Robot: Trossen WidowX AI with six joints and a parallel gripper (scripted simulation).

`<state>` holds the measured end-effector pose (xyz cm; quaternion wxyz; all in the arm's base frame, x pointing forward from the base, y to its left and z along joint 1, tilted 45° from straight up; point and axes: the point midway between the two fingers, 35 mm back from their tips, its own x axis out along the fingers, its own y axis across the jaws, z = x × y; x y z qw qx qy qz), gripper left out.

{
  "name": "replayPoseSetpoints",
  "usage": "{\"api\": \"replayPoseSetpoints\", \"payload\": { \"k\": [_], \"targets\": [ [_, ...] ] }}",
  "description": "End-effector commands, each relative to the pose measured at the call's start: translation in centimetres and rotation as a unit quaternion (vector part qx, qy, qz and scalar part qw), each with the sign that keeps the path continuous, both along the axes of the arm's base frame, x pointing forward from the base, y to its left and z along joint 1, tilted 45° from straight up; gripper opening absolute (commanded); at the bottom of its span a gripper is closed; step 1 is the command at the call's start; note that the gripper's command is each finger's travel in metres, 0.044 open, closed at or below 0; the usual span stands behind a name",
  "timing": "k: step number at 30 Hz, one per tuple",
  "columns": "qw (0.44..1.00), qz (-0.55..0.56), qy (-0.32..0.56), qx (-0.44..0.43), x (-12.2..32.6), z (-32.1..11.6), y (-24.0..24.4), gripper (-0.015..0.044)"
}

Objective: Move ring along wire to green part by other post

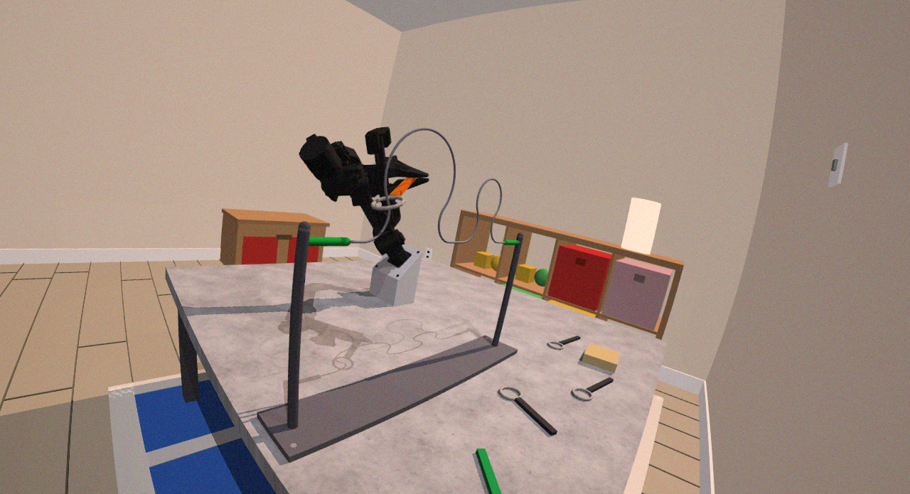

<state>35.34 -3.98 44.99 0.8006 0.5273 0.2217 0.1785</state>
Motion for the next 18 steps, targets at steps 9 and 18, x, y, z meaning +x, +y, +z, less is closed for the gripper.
{"api": "replayPoseSetpoints", "payload": {
  "k": [9,18],
  "targets": [
    [1.0,0.002,-0.003,-0.005,-0.15,1.06,0.32,-0.015],
    [1.0,0.002,-0.004,-0.023,-0.16,1.17,0.35,-0.015]
  ]
}}
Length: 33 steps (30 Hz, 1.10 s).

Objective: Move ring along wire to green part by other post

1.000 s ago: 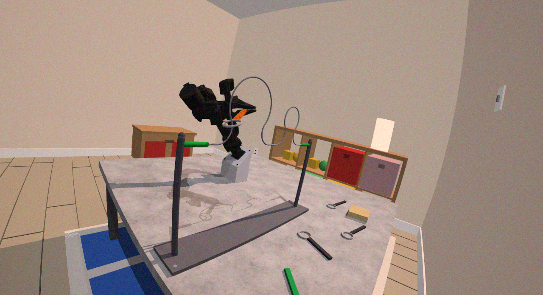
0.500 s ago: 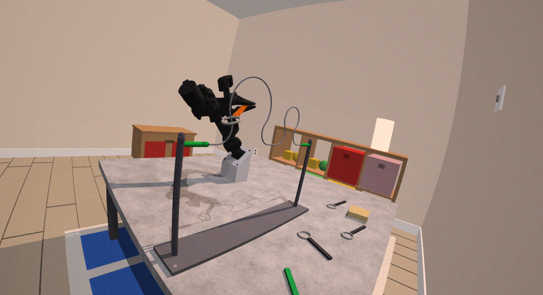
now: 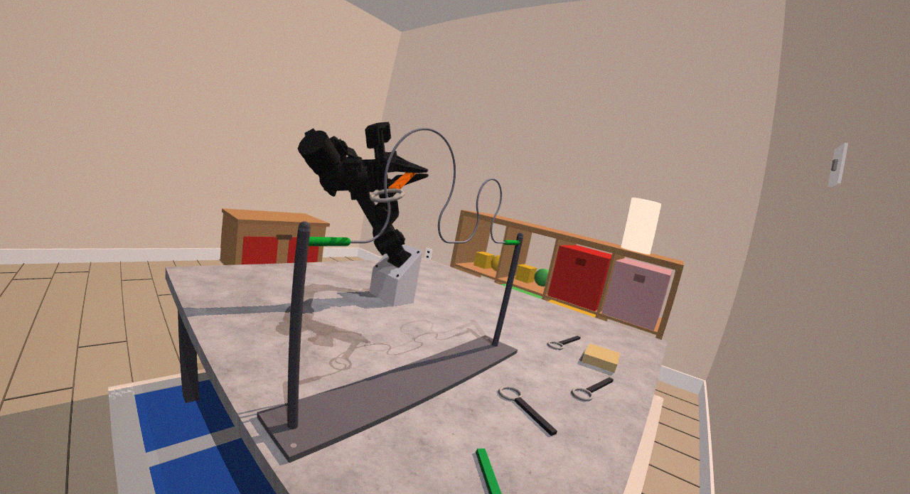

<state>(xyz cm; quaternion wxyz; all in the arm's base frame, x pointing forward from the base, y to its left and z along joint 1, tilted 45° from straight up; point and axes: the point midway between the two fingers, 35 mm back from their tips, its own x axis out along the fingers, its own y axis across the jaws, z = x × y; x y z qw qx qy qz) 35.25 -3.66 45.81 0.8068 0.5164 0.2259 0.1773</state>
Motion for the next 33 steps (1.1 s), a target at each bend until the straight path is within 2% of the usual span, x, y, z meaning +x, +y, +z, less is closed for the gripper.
{"api": "replayPoseSetpoints", "payload": {
  "k": [1,33],
  "targets": [
    [1.0,-0.001,-0.005,-0.013,-0.07,0.36,0.04,-0.015],
    [0.989,-0.005,-0.011,-0.15,-0.03,-0.1,-0.29,-0.015]
  ]
}}
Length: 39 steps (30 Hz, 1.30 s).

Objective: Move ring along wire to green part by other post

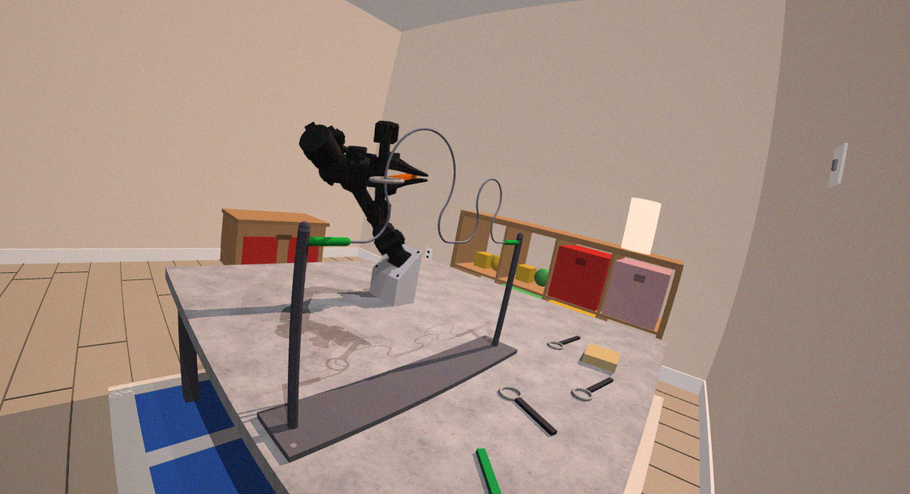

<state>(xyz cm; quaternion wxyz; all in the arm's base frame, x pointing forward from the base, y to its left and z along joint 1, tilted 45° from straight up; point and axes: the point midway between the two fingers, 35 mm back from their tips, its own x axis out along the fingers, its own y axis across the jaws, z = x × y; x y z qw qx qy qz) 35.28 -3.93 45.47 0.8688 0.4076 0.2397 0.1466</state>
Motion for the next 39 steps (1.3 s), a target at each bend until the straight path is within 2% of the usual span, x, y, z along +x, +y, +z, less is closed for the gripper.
{"api": "replayPoseSetpoints", "payload": {
  "k": [1,39],
  "targets": [
    [1.0,-0.001,-0.005,-0.026,-0.06,0.22,-0.04,-0.015],
    [0.976,-0.011,-0.015,-0.219,0.05,-0.45,-0.89,-0.015]
  ]
}}
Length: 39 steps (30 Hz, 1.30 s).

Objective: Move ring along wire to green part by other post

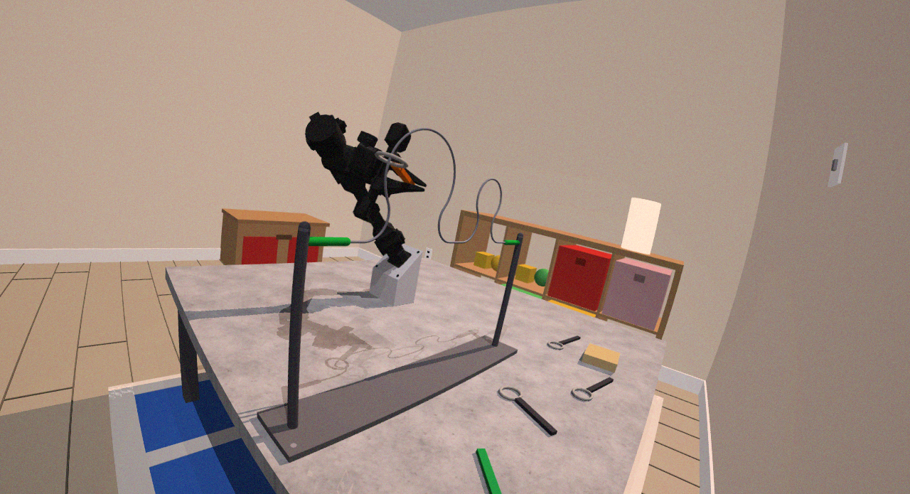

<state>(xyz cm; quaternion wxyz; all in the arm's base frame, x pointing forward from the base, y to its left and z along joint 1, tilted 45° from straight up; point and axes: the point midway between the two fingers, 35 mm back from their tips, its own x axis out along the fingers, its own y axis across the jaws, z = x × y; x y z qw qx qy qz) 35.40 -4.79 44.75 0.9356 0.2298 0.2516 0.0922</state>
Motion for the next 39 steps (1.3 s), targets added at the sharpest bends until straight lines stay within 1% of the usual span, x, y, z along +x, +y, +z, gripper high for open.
{"api": "replayPoseSetpoints", "payload": {
  "k": [1,20,39],
  "targets": [
    [1.0,0.0,-0.006,-0.028,-0.1,0.3,0.0,-0.015],
    [0.989,-0.007,-0.013,-0.145,0.0,0.0,-0.7,-0.015],
    [0.964,-0.015,-0.021,-0.264,0.1,-0.1,-1.3,-0.015]
  ]
}}
